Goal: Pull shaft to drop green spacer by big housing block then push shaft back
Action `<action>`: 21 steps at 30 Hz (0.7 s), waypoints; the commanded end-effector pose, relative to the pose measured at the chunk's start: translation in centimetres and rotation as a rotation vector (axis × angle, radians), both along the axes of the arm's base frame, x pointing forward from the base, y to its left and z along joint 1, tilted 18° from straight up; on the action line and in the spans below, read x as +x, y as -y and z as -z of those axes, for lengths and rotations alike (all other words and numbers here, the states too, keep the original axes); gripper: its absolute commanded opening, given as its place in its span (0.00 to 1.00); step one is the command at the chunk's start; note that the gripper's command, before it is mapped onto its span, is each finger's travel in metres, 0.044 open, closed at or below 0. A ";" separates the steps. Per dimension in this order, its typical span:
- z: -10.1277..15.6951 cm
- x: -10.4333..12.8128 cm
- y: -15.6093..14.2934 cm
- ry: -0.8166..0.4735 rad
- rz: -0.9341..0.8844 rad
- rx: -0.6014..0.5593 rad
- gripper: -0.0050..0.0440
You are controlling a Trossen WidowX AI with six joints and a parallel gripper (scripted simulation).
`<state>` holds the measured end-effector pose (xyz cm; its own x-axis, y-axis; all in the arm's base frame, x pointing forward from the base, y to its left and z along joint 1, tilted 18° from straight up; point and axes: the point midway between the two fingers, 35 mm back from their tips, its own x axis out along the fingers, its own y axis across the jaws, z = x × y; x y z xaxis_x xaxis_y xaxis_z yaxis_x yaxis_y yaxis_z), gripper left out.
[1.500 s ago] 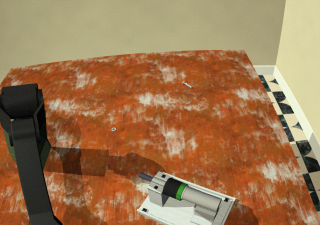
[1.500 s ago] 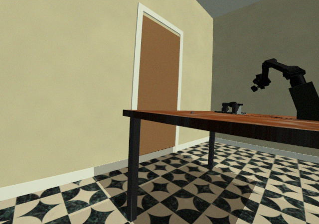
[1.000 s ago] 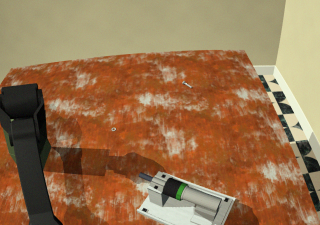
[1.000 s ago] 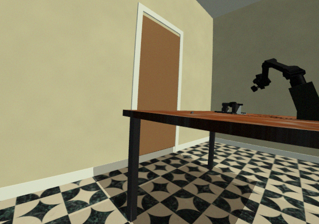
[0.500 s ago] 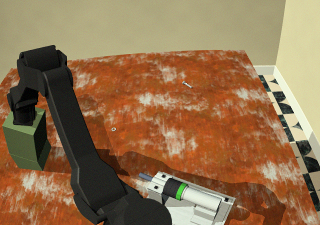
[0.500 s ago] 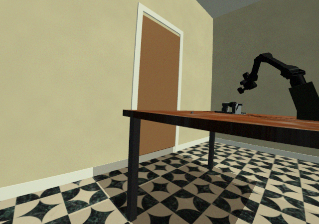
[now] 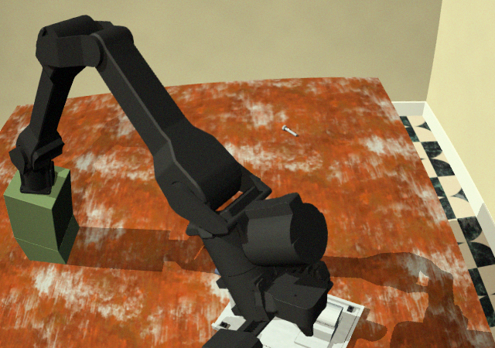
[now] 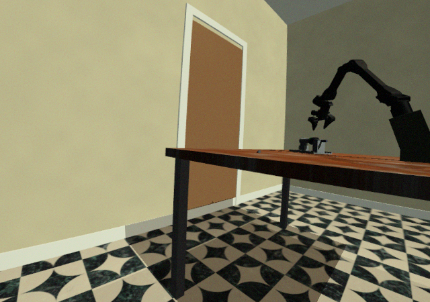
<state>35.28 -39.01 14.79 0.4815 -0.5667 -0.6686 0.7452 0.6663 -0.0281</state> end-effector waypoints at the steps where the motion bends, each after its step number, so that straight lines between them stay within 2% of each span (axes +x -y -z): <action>1: 1.0 0.0 -5.9 -0.057 -0.059 0.148 1.00; 4: 1.6 -0.5 -10.5 -0.113 -0.104 0.258 1.00; 6: 1.6 -0.5 -10.5 -0.113 -0.104 0.258 1.00; 7: 2.3 -1.6 -12.6 -0.171 -0.115 0.329 1.00; 8: 2.1 -1.6 -15.2 -0.178 -0.147 0.369 1.00; 12: 2.7 -3.8 -19.7 -0.280 -0.173 0.494 1.00; 21: 2.7 -3.9 -20.0 -0.284 -0.175 0.500 1.00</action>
<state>31.56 -19.43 12.21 0.3066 -0.0910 -0.9475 0.6320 0.7638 0.1311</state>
